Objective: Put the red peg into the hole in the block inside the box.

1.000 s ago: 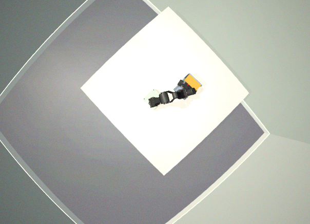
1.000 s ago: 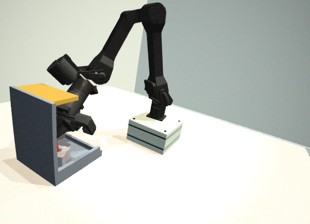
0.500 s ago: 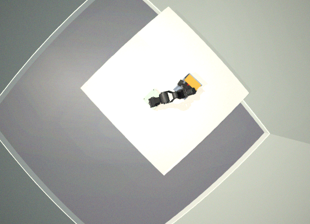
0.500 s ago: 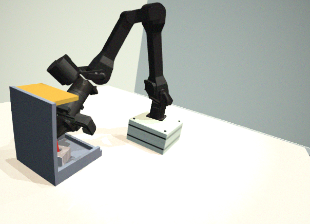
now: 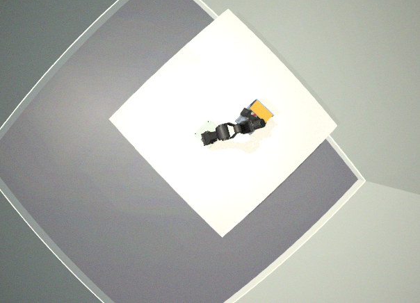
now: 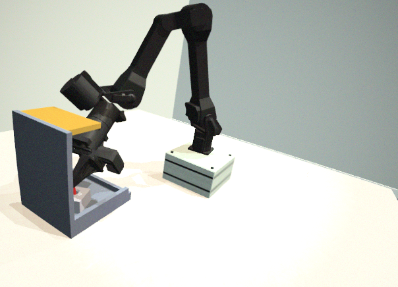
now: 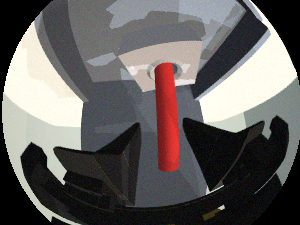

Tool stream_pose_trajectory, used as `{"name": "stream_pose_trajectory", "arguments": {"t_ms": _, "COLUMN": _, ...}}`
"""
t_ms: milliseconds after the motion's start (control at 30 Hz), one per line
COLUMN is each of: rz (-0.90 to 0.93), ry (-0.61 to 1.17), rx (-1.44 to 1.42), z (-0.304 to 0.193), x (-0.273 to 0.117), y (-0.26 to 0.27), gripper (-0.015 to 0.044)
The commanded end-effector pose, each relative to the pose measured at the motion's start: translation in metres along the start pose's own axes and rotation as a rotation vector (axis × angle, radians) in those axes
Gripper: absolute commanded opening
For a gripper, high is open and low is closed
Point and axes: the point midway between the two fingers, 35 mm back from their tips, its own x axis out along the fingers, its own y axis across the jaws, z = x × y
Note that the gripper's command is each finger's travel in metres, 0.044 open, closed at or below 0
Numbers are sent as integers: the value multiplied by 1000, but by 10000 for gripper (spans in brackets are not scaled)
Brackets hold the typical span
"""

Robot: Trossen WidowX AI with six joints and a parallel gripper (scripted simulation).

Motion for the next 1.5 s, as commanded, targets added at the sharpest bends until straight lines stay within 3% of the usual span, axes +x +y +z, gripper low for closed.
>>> {"name": "stream_pose_trajectory", "arguments": {"t_ms": 0, "rz": 1, "ry": -2, "rx": 0, "z": -1, "x": -3, "y": 0, "gripper": 220}}
{"name": "stream_pose_trajectory", "arguments": {"t_ms": 1333, "rz": 5, "ry": -32, "rx": 16, "z": -15, "x": -54, "y": -2, "gripper": 220}}
{"name": "stream_pose_trajectory", "arguments": {"t_ms": 1467, "rz": 9, "ry": -28, "rx": 14, "z": -16, "x": -50, "y": -1, "gripper": 115}}
